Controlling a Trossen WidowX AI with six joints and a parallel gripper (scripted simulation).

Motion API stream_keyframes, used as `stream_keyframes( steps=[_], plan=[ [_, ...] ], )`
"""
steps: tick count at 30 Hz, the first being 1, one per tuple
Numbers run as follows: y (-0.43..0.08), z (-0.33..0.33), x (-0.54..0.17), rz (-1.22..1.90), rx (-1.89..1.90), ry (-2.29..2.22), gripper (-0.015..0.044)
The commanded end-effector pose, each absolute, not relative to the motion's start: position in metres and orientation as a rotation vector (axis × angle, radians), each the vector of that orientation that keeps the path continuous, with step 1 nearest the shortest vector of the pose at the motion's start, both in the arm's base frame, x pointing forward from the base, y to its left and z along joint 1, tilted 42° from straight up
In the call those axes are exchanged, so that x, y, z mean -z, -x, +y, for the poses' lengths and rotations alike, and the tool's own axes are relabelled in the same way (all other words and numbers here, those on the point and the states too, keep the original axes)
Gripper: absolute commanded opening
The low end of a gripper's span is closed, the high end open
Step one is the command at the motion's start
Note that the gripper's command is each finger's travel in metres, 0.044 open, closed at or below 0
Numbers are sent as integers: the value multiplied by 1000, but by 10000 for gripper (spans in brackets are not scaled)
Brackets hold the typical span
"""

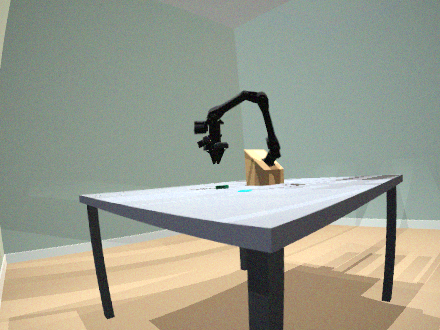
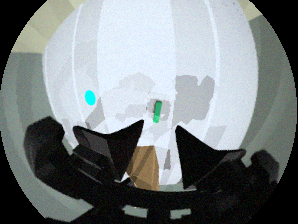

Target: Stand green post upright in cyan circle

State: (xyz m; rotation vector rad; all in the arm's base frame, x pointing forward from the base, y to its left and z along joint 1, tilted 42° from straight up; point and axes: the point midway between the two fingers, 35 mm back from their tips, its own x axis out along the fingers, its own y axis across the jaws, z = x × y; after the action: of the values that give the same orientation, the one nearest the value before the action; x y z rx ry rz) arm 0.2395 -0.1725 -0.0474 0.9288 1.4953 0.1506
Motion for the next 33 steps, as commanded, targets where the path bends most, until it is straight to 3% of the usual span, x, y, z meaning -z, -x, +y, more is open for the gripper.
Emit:
stream_keyframes(
  steps=[1, 11, 16, 24, 33],
  plan=[
    [-233, -172, 49, 1490, -181, -952, 233],
    [-250, -102, 132, 1488, -184, -954, 233],
    [-250, -95, 138, 1488, -186, -955, 233],
    [-250, -95, 138, 1488, -186, -955, 23],
    [-250, -105, 129, 1488, -183, -954, 23]
  ],
)
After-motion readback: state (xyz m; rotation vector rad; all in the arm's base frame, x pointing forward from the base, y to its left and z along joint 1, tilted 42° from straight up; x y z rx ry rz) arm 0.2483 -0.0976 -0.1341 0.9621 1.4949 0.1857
